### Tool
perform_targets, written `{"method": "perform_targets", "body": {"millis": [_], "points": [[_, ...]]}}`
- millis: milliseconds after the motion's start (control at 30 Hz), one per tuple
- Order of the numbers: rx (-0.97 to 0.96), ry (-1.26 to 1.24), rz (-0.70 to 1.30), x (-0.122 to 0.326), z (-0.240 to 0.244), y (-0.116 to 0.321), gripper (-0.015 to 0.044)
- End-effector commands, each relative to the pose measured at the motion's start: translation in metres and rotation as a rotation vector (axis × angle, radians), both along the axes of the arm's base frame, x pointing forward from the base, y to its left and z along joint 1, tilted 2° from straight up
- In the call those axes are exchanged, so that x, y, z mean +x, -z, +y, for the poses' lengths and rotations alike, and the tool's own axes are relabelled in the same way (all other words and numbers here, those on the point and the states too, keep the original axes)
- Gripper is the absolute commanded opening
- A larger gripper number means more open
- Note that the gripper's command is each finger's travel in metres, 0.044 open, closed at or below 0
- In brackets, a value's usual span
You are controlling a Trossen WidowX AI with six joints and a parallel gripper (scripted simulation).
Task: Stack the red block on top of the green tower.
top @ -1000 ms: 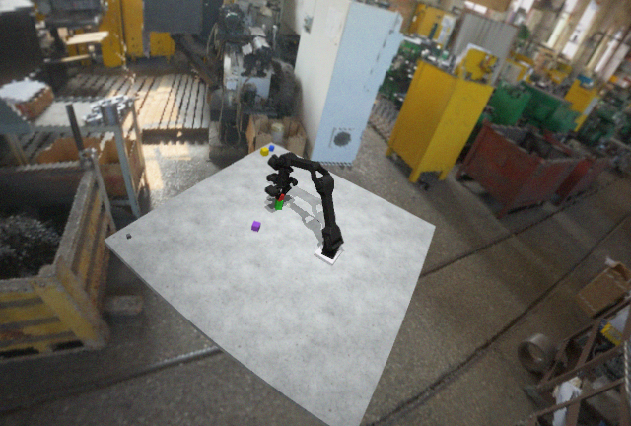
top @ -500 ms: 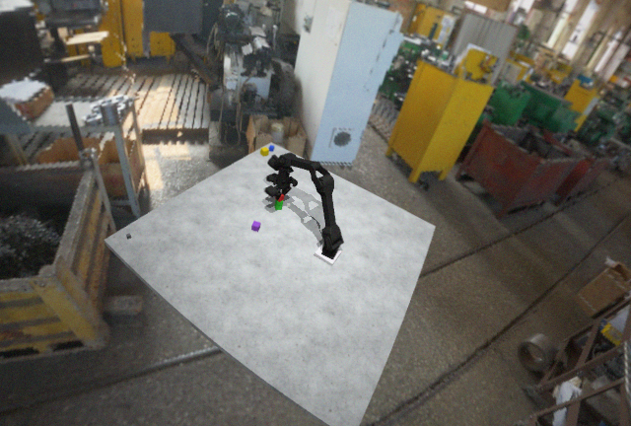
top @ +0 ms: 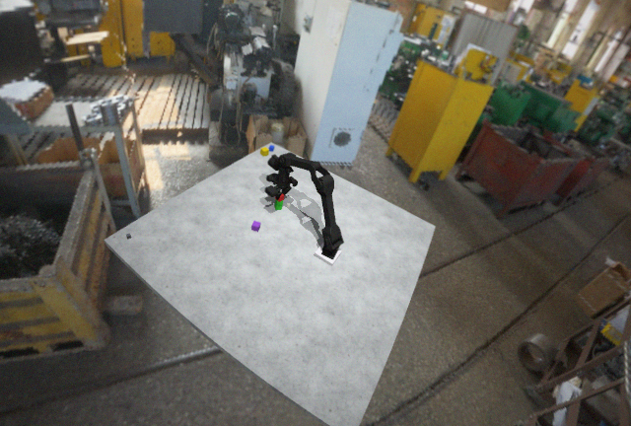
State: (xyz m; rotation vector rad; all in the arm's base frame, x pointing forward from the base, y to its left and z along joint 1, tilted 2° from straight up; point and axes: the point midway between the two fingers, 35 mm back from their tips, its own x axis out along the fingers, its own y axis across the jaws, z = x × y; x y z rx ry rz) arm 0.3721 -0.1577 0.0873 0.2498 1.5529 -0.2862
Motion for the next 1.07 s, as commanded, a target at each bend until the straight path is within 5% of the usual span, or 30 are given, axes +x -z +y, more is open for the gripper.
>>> {"method": "perform_targets", "body": {"millis": [0,333,1033], "points": [[0.000,0.000,0.000,0.0000,0.0000,0.0003,0.0184],[0.000,0.000,0.000,0.0000,0.0000,0.0003,0.0440],[0.000,0.000,0.000,0.0000,0.0000,0.0003,0.0440]]}}
